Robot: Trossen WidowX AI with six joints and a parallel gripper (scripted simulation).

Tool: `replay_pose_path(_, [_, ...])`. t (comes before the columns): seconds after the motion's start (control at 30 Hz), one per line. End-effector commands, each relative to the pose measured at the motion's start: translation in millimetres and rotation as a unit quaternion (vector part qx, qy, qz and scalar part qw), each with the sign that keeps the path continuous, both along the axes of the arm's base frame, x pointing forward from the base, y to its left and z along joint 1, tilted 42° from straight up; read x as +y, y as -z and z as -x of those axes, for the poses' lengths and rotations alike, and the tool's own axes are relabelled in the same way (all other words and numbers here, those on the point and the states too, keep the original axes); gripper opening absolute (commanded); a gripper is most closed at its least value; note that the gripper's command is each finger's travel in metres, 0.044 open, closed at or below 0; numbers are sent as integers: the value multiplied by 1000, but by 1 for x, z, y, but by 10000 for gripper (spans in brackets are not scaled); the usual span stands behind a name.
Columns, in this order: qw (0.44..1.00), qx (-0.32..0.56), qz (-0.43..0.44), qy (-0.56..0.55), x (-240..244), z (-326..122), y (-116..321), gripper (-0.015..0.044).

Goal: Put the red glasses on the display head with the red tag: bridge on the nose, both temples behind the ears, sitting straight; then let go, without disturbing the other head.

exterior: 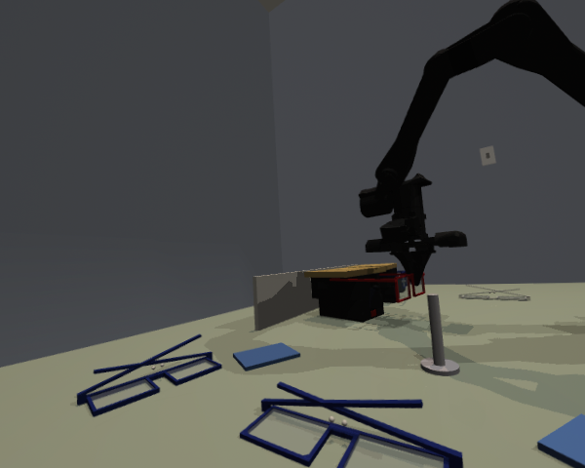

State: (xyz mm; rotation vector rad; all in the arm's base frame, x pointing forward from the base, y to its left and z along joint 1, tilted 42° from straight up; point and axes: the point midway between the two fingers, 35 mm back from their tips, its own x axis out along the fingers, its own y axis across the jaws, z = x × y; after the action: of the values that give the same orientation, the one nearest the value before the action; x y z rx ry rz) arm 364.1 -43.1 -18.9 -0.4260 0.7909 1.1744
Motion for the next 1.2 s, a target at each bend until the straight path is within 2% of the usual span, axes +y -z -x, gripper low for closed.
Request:
replay_pose_path(0.0, [1000, 3, -3, 0, -1, -5, 3, 0])
replay_pose_path(1.17, [1000, 1, -2, 0, -18, -50, 7, 0])
